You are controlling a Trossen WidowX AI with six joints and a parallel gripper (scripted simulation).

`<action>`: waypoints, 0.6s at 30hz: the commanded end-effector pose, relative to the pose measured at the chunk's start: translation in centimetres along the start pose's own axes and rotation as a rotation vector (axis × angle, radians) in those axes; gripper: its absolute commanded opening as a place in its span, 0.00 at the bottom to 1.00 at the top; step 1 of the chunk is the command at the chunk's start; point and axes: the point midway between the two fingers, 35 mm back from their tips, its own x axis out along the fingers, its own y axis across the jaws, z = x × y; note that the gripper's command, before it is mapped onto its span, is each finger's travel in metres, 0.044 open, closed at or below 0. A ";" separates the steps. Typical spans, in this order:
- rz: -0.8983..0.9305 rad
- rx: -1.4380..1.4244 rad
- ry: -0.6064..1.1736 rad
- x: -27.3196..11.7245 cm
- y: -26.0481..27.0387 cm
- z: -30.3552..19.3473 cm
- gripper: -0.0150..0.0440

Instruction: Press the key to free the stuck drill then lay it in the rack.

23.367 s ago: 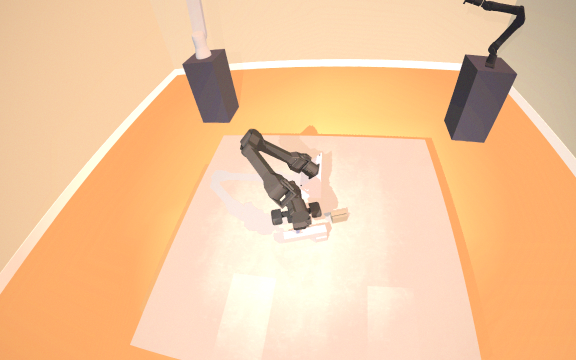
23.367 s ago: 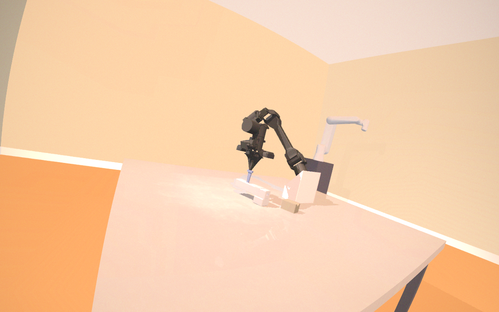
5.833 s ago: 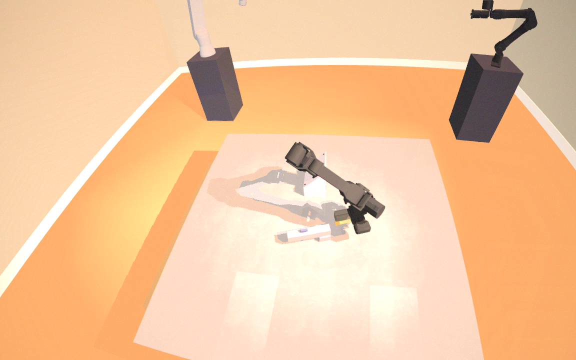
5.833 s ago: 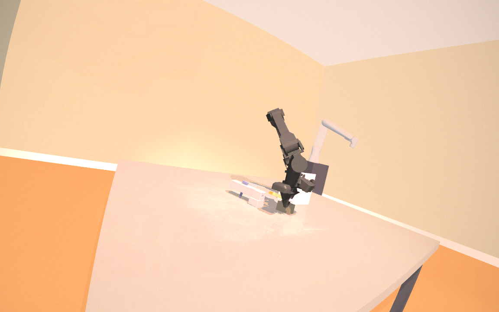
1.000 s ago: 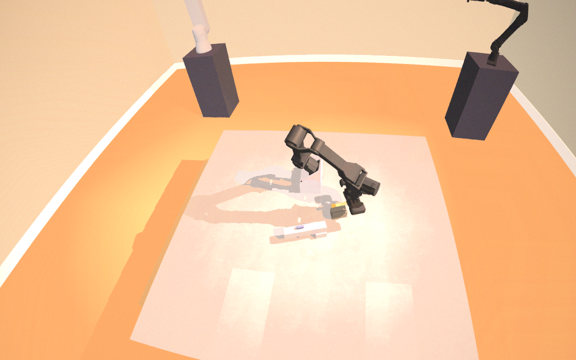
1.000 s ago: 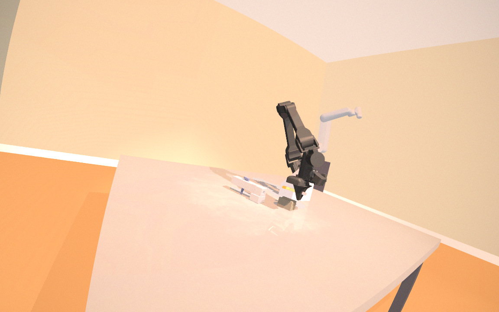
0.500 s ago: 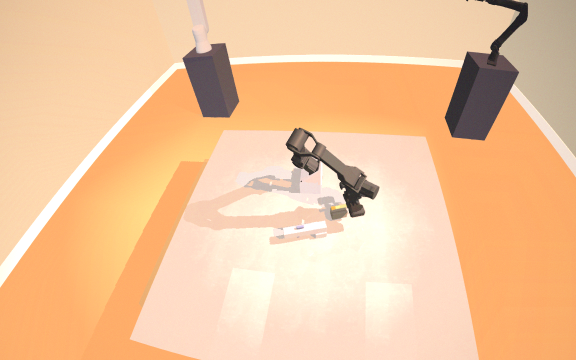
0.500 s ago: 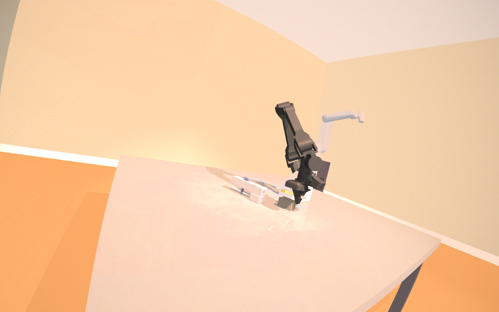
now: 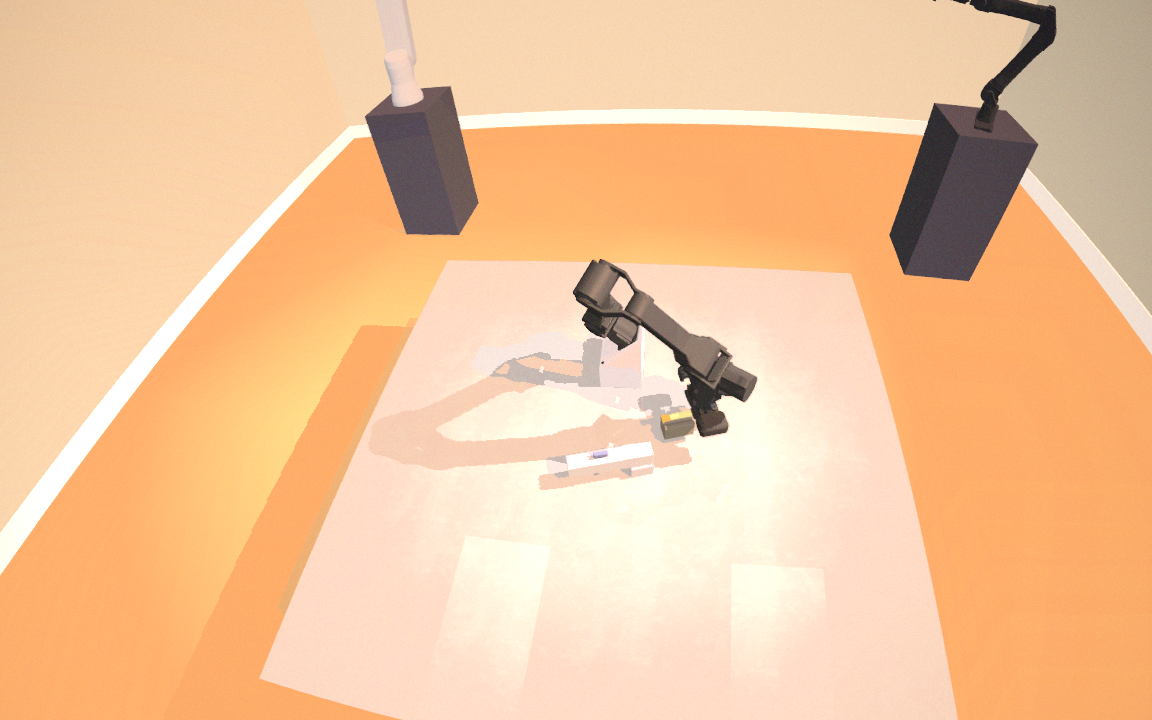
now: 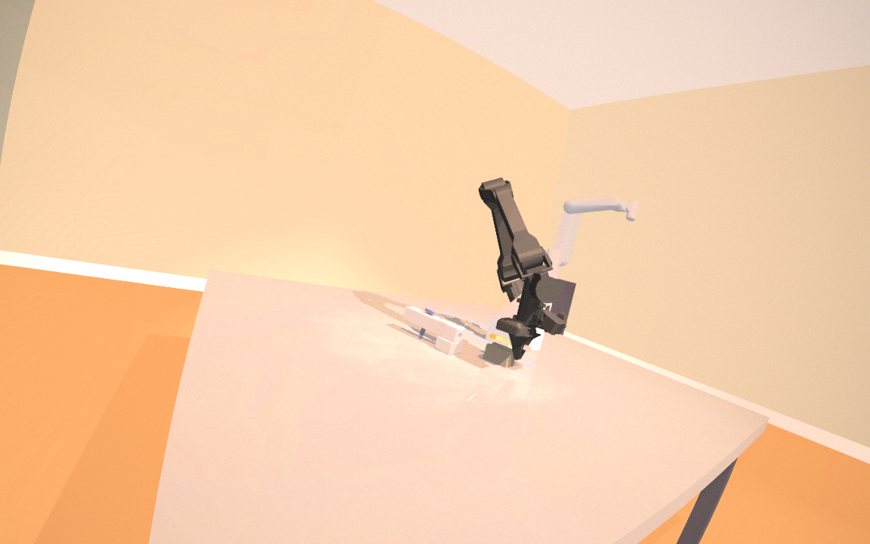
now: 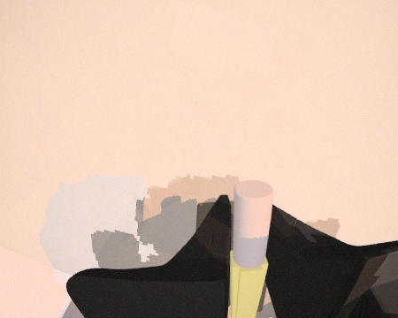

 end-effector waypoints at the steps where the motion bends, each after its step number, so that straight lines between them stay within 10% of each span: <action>1: 0.004 -0.008 0.008 0.6 0.1 -0.1 0.25; 18: 0.004 -0.007 0.009 2.1 0.1 -0.1 0.25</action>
